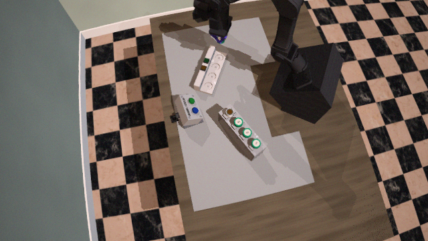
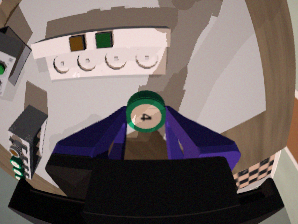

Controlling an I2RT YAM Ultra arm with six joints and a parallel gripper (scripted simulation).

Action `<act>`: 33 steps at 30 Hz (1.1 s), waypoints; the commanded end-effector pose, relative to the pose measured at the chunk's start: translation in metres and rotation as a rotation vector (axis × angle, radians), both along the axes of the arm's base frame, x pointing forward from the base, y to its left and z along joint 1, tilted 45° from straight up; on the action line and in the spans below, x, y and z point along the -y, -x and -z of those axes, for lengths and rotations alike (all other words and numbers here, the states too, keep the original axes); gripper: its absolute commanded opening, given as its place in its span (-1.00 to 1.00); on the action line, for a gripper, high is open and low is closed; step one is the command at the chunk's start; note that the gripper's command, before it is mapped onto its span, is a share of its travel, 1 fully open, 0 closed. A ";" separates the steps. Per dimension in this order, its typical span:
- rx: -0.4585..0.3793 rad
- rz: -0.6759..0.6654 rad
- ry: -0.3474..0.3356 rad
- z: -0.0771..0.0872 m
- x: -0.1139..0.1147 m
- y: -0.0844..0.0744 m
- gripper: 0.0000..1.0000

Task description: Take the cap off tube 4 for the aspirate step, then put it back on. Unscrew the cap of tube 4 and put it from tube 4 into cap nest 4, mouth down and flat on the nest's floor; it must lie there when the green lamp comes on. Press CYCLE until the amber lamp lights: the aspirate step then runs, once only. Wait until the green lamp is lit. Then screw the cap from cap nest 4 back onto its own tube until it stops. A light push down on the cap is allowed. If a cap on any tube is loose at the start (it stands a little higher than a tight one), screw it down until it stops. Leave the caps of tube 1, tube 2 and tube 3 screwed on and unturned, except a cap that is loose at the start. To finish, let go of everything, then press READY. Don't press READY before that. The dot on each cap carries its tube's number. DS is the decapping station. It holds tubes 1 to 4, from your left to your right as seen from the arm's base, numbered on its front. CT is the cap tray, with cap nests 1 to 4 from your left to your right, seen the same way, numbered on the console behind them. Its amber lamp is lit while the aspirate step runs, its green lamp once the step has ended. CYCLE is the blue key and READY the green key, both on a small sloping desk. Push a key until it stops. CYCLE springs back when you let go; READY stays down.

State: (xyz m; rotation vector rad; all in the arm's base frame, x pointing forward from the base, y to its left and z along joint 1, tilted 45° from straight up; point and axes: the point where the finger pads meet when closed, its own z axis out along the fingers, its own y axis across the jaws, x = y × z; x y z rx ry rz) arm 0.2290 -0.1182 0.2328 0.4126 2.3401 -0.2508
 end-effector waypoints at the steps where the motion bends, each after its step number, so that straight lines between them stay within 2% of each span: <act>1: 0.018 -0.007 0.011 -0.007 0.000 -0.001 -1.00; 13: 0.018 -0.007 0.011 -0.008 0.001 -0.002 -1.00; 20: 0.018 -0.007 0.011 0.016 0.012 -0.025 -1.00; 22: 0.018 -0.007 0.011 0.016 0.012 -0.025 -1.00; 33: 0.017 -0.007 0.011 0.055 0.028 -0.060 -1.00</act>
